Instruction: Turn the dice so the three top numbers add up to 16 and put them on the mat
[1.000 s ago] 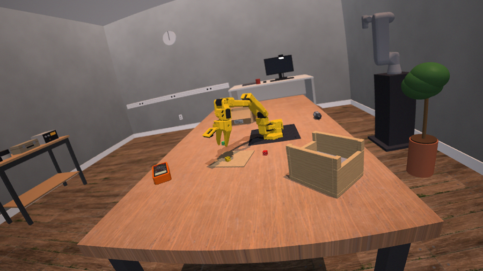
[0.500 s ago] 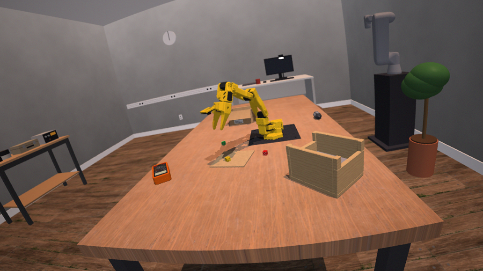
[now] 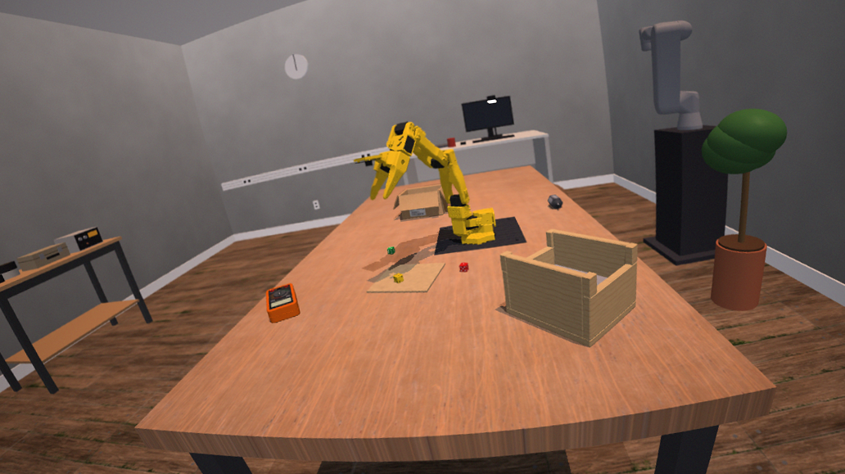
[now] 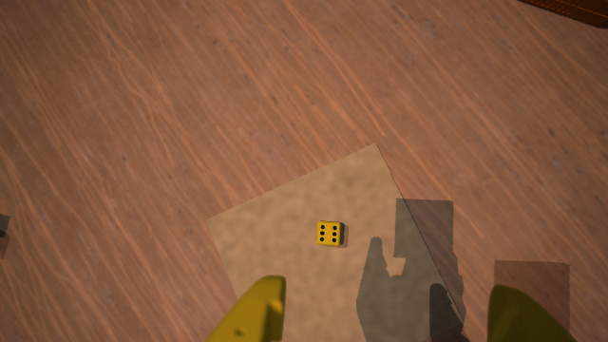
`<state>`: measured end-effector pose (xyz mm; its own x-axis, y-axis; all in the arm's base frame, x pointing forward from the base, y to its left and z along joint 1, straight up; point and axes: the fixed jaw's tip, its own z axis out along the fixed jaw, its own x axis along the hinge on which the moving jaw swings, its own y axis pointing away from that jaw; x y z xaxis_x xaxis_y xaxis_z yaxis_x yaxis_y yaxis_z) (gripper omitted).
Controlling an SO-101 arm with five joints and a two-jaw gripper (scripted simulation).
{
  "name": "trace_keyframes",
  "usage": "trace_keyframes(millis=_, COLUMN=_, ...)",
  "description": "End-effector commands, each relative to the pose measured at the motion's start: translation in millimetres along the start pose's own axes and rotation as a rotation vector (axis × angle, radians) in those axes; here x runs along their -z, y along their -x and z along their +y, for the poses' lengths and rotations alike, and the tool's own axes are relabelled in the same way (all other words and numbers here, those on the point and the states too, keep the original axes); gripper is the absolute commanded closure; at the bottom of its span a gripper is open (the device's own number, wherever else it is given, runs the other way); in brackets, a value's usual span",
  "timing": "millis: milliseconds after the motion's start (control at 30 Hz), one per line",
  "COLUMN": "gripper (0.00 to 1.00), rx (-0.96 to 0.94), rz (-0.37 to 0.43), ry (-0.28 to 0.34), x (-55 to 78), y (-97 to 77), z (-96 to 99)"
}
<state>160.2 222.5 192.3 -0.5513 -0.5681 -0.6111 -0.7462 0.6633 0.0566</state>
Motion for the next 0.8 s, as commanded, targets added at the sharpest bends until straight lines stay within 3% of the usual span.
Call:
trace_keyframes(millis=0, gripper=0.75, rx=-0.002, rz=0.001, ry=0.005, x=1.2, y=-1.2, z=1.7)
trace_keyframes(millis=500, gripper=0.75, rx=0.067, rz=0.039, ry=-0.047, x=1.1, y=-9.1, z=-21.7)
trace_keyframes(millis=767, gripper=0.75, rx=0.188, rz=0.090, ry=-0.126, x=3.7, y=-22.8, z=-61.2)
